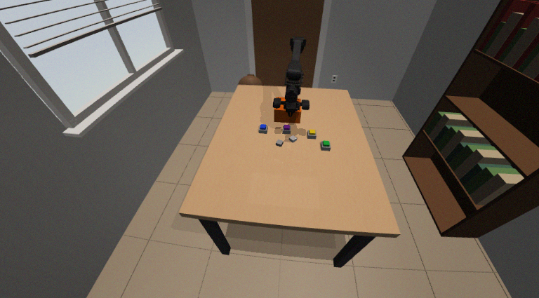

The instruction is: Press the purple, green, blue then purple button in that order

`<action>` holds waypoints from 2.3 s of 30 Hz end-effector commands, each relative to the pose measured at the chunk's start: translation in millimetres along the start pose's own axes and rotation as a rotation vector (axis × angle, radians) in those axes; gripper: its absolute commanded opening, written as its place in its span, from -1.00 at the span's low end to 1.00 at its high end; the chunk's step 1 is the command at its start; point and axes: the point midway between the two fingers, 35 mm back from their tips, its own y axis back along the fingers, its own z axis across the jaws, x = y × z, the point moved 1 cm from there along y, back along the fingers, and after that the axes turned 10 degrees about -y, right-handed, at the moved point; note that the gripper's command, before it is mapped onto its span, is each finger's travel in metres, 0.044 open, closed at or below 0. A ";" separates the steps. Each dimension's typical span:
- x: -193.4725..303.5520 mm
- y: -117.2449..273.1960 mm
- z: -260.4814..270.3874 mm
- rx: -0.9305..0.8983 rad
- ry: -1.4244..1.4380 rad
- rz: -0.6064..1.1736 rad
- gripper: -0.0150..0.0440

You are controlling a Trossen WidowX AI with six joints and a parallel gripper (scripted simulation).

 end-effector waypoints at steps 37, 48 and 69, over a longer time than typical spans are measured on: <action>-54.9 -66.1 220.8 -0.027 0.005 -0.001 -0.42; -54.8 -83.7 221.2 -0.027 0.005 -0.001 -0.42; -54.6 -92.4 221.2 -0.027 0.005 -0.001 -0.42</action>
